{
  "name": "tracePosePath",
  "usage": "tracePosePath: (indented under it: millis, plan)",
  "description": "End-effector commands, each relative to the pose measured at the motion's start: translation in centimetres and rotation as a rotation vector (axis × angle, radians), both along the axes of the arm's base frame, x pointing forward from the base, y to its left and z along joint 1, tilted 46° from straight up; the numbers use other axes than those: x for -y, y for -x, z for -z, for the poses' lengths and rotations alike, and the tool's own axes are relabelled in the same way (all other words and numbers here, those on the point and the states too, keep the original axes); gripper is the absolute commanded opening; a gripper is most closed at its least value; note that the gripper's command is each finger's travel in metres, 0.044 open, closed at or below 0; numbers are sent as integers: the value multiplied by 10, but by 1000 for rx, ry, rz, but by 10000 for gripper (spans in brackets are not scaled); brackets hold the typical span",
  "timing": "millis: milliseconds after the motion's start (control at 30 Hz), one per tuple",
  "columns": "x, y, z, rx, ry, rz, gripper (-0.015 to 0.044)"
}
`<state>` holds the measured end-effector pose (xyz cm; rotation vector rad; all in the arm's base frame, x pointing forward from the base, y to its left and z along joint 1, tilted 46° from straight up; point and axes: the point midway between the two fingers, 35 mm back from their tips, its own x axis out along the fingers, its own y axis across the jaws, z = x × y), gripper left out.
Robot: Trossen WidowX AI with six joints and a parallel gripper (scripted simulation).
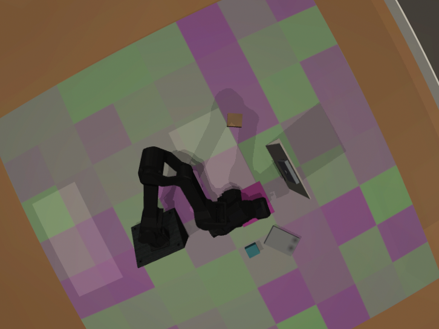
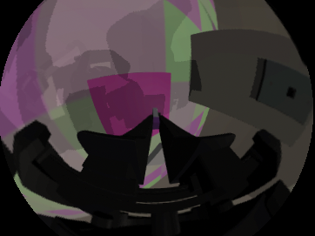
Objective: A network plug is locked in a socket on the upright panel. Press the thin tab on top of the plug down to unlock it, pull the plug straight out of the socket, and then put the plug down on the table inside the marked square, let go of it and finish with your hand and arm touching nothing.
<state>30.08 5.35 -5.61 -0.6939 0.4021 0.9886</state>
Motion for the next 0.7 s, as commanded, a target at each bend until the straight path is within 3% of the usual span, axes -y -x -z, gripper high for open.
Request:
tracePosePath:
  millis: [0, 600, 667]
  plan:
    - [-1, 2, 3, -10, 2, 4, 0]
    - [-5, 1, 2, -5, -1, 1, 0]
    - [-5, 1, 2, -5, -1, 1, 53]
